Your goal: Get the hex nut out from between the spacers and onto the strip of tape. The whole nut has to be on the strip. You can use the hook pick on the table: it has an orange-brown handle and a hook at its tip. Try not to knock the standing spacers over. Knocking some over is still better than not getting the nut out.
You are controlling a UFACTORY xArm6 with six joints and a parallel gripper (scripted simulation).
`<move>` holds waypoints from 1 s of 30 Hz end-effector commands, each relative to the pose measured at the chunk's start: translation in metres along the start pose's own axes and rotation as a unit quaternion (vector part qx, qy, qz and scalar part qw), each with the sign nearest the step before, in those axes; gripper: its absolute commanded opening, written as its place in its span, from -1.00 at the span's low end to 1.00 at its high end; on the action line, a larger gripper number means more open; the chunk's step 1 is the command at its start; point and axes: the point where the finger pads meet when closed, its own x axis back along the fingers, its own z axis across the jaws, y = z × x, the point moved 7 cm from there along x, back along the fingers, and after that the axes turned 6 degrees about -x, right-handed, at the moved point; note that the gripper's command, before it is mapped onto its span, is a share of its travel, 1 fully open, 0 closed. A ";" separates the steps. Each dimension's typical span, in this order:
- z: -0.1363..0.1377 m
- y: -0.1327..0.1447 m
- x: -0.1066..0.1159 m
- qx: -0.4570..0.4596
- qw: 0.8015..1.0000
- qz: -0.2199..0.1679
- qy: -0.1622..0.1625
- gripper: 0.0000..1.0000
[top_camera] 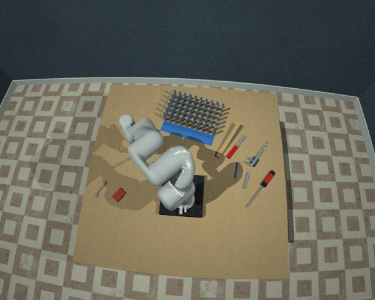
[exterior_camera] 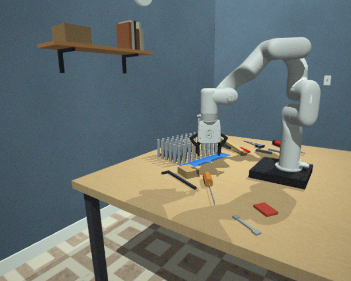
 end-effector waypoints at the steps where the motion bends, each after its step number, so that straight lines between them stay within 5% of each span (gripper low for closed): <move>1: -0.001 0.001 0.002 0.001 1.000 -0.001 -0.002 1.00; 3: -0.001 0.001 0.002 0.001 1.000 -0.001 -0.002 1.00; 4: -0.001 0.001 0.002 0.001 1.000 -0.001 -0.002 0.29; 30: -0.001 0.001 -0.059 0.002 1.000 -0.001 -0.002 0.29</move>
